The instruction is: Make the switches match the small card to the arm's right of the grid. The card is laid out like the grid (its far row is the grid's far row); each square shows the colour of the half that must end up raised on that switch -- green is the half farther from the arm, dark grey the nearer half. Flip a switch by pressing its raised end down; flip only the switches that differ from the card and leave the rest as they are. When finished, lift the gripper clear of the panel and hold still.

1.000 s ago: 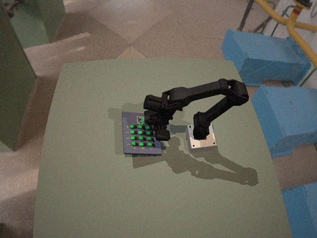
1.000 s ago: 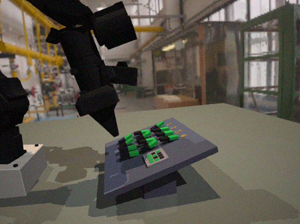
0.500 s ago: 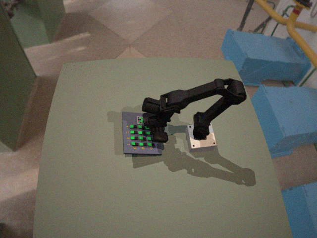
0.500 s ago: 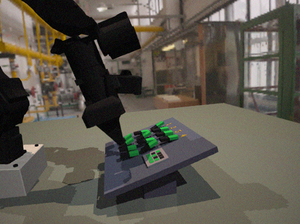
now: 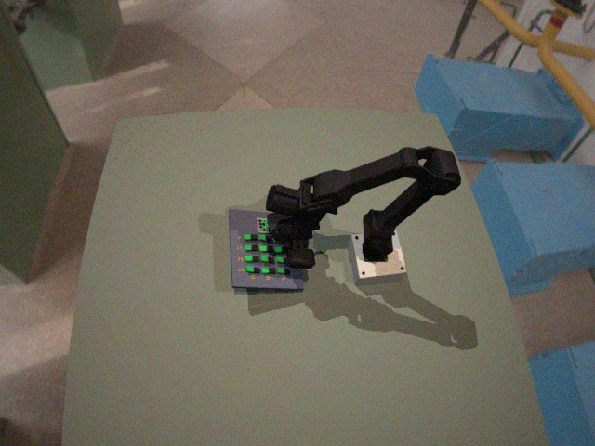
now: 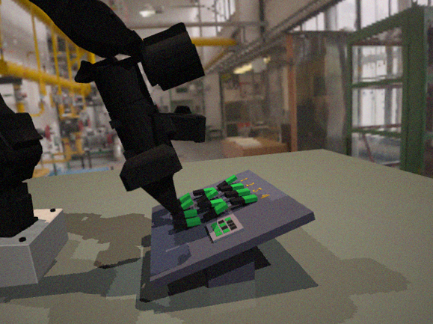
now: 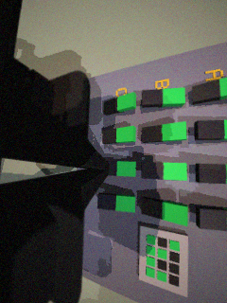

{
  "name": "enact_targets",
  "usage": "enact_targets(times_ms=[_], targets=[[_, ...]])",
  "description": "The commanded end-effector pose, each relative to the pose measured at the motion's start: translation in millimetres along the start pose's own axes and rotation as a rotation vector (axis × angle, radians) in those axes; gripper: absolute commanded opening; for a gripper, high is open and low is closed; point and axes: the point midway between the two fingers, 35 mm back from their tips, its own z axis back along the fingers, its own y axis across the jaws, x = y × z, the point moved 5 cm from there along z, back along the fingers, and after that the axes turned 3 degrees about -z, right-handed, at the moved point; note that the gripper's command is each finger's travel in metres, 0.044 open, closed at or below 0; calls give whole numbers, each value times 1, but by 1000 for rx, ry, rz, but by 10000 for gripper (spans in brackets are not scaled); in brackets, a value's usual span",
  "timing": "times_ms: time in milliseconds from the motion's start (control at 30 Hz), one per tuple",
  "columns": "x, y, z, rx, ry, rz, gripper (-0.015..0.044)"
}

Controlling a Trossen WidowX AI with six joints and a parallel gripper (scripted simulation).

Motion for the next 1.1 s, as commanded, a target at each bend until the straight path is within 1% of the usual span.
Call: enact_targets(times_ms=[0,1067], targets=[[0,0,0,2,-1,1,0],[0,0,-4,2,-1,1,0]])
